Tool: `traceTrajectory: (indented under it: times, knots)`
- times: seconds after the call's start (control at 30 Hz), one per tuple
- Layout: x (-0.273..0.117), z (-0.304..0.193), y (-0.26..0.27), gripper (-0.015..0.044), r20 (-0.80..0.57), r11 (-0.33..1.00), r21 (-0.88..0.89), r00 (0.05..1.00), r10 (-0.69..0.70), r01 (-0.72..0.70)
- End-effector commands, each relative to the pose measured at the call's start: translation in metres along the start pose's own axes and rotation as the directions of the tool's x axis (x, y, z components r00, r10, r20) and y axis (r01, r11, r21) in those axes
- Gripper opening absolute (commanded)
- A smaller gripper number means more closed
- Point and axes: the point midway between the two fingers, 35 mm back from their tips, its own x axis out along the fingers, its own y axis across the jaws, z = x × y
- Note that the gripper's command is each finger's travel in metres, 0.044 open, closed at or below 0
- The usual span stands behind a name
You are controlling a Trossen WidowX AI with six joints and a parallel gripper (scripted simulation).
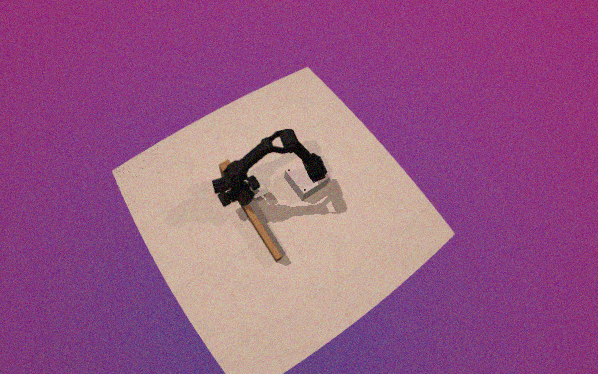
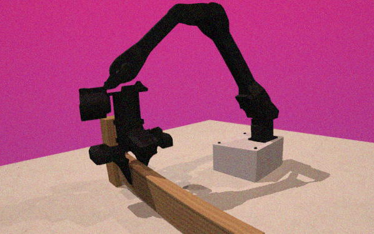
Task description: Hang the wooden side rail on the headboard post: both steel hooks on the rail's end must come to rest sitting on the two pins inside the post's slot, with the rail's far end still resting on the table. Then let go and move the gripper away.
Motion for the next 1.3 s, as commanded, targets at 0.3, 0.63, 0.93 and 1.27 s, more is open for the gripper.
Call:
traceTrajectory:
  times: [0.3, 0.63, 0.93, 1.27]
  knots:
    - [0.0006, -0.0012, -0.0023, 0.0, -0.004, 1.0, -0.001, 1.0, -0.008, 0.008]
    - [0.0023, -0.0012, -0.0023, 0.0, -0.004, 1.0, -0.001, 1.0, -0.008, 0.008]
    - [0.0038, -0.0012, -0.0023, 0.0, -0.004, 1.0, -0.001, 1.0, -0.008, 0.008]
    - [0.0054, -0.0012, -0.0023, 0.0, -0.004, 1.0, -0.001, 1.0, -0.008, 0.008]
